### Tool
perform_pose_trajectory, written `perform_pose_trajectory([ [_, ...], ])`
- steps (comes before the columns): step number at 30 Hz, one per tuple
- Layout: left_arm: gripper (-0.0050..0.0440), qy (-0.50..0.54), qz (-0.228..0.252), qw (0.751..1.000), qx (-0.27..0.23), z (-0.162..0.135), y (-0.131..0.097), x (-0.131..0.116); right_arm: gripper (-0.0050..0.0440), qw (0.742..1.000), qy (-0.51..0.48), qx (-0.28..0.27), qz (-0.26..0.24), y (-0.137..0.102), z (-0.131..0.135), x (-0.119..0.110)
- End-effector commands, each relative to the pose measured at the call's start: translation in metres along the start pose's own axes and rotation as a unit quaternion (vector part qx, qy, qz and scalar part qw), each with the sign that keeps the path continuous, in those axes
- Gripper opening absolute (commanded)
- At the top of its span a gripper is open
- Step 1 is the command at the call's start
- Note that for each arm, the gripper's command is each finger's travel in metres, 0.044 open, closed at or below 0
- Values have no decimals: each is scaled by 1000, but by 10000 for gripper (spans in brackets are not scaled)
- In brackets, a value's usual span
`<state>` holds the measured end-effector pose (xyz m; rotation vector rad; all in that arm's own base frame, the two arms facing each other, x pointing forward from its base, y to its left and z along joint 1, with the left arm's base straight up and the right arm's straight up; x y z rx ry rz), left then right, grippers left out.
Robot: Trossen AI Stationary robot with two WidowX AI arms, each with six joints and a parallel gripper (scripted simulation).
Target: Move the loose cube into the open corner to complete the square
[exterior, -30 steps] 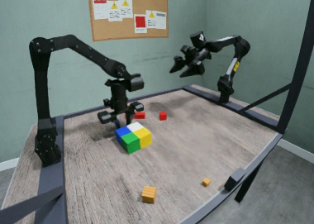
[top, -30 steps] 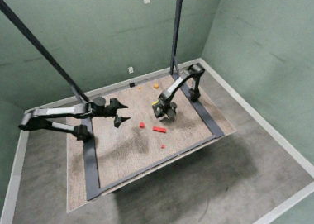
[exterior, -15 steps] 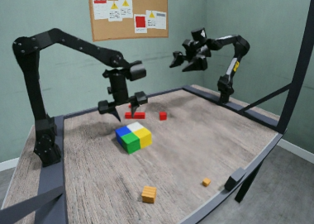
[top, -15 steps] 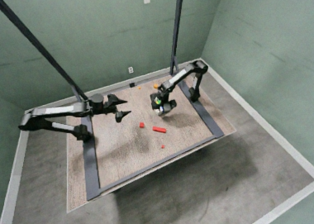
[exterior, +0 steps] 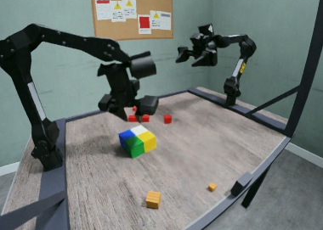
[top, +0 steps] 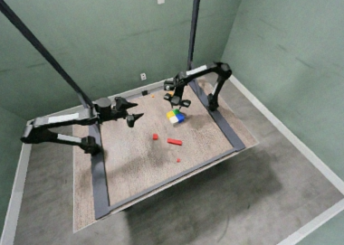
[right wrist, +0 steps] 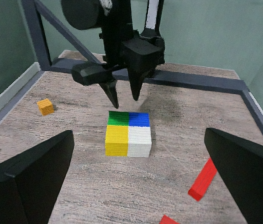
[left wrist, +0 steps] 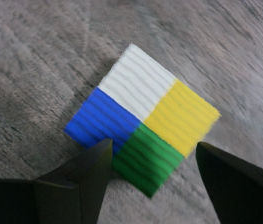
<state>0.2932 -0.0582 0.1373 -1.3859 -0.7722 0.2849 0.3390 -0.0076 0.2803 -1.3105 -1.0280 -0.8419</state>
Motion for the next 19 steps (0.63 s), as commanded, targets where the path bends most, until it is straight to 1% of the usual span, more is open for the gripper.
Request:
perform_pose_trajectory([
  [1, 240, 28, -24, 999, -16, -7, -19, 1, 400, 1000, -10, 6, -18, -5, 5, 20],
  [4, 240, 28, -24, 999, -16, -7, -19, 1, 400, 1000, -9, 6, -20, -6, 5, 20],
  [5, 240, 31, -18, 999, -7, -5, -13, -2, 400, 1000, -9, 6, -21, -7, 5, 21],
  [19, 240, 27, -17, 999, -8, -5, -13, -1, 400, 1000, -9, 5, -22, -7, 4, 21],
])
Point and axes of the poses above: on each arm, the point midway between the two fingers, 35 mm back from their tips, its own y axis out along the fingers, its own z axis across the jaws, x = y × z, the point moved 1 cm from there along -y, back along the fingers, and after that the axes turned 2 degrees about y, right-handed, at the moved point
